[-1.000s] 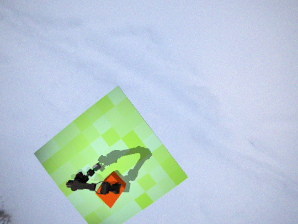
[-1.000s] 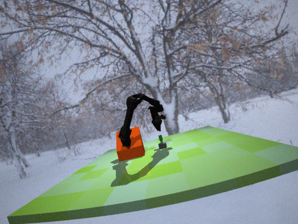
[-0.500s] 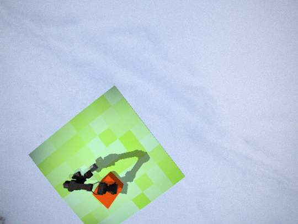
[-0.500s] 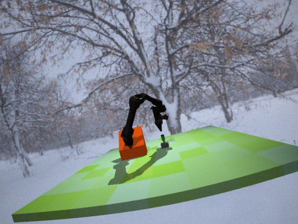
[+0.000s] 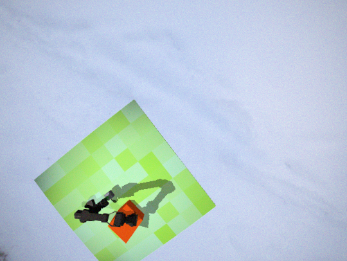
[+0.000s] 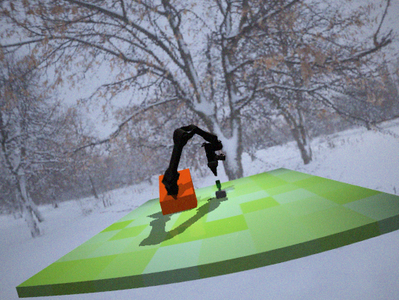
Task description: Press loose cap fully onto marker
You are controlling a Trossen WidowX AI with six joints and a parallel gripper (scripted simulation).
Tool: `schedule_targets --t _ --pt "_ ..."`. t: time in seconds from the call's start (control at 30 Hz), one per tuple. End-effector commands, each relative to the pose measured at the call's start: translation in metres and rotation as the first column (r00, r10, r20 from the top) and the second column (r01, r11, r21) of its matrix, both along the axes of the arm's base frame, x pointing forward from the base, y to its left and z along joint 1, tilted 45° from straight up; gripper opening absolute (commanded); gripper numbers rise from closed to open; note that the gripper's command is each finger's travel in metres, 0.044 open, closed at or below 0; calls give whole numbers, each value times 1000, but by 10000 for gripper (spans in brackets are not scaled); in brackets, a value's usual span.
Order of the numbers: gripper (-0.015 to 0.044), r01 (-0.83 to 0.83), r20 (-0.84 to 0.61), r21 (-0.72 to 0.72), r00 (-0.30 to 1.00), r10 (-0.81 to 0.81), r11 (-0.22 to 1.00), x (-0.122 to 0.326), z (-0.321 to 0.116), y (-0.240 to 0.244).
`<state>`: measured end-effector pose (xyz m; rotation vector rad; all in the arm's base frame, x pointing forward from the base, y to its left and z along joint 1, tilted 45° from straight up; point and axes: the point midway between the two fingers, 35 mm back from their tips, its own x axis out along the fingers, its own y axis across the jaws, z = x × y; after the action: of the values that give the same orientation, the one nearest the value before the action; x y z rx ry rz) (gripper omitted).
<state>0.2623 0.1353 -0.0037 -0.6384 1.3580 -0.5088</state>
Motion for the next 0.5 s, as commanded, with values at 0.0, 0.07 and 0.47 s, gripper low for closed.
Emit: schedule_targets --t 0.0,0.07,0.47 --pt "0 -4 1 -6 1000 4 1000 1 -3 -3" --pt "0 -4 1 -6 1000 4 1000 1 -5 -5" --pt "0 -4 2 -7 1000 4 1000 4 -18 -17"
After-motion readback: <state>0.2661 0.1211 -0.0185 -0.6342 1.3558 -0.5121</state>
